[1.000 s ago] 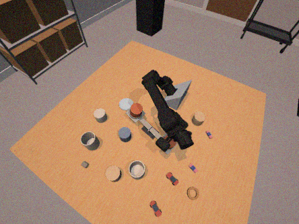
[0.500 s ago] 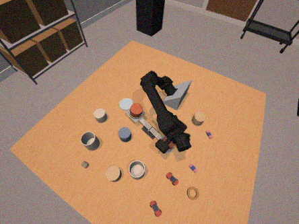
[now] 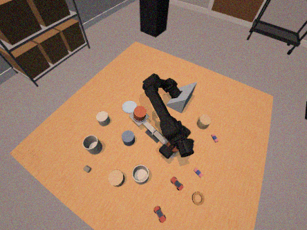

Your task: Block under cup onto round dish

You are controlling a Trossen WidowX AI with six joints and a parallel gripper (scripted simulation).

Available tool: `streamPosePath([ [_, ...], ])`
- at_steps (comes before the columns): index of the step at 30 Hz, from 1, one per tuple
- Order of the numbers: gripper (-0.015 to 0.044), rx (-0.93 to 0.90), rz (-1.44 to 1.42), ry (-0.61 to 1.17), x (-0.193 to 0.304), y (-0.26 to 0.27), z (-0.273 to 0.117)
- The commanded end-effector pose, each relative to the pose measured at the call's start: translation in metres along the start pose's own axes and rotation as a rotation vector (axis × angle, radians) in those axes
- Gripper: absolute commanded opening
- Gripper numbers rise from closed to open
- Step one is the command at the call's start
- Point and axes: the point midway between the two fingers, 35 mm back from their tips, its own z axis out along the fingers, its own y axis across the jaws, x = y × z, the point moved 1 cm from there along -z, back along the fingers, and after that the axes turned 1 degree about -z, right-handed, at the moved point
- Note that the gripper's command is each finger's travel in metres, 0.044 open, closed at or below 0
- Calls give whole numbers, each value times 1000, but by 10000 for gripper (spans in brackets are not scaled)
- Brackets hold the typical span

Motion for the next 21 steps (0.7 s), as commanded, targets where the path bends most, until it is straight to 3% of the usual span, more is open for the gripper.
streamPosePath([
  [1, 440, 2, -6, 5, 1, 1, 7],
  [3, 440, 2, -6, 5, 1, 1, 8],
  [7, 335, 2, -6, 5, 1, 1, 8],
  [14, 288, 2, -6, 5, 1, 1, 8],
  [21, 105, 5, -10, 2, 1, 1, 4],
])
